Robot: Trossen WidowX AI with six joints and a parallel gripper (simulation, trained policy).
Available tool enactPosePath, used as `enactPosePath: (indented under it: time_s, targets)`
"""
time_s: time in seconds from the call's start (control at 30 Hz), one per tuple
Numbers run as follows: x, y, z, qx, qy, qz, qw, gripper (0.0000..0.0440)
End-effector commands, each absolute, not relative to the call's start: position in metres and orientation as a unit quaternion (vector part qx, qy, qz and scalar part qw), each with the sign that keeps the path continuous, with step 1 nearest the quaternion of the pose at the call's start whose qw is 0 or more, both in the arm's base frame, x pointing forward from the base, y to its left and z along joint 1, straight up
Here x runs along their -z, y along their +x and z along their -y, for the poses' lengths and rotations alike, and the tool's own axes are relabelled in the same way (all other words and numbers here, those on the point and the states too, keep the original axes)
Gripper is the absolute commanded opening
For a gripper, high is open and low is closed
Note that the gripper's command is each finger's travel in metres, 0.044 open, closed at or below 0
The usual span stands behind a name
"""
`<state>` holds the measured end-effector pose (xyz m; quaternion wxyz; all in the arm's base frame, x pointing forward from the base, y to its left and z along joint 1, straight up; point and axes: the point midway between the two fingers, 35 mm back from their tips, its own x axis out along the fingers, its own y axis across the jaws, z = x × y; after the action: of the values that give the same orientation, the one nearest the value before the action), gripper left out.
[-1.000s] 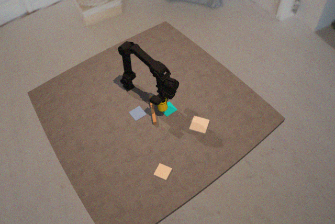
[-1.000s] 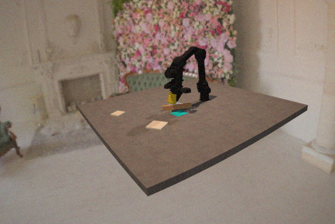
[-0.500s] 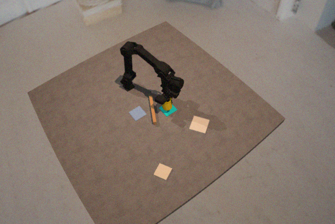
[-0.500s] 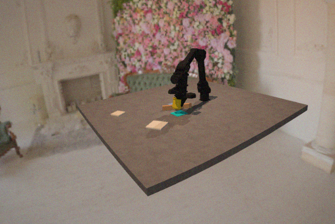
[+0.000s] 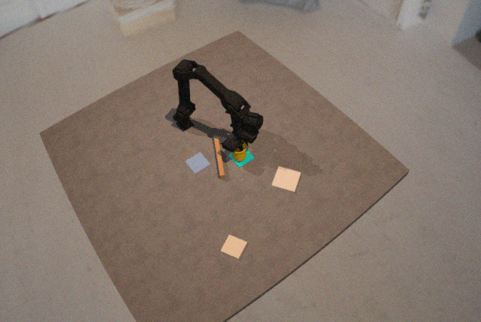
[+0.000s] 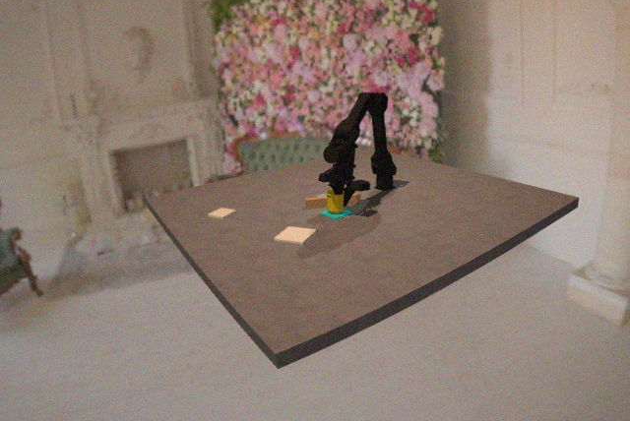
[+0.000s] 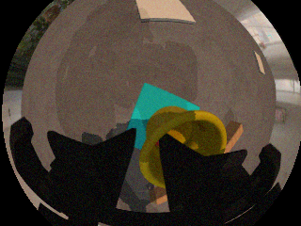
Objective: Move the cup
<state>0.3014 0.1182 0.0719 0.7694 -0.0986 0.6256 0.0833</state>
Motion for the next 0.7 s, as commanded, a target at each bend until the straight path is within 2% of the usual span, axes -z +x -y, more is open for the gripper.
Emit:
enactPosePath:
  time_s: [0.0,0.1,0.67]
  targets:
    - [-0.075,0.302,-0.120,-0.087,-0.087,-0.619,0.776,0.0139]
    - [-0.080,0.303,-0.120,-0.090,-0.082,-0.612,0.782,0.0136]
    - [-0.120,0.289,-0.117,-0.102,-0.038,-0.590,0.800,0.0196]
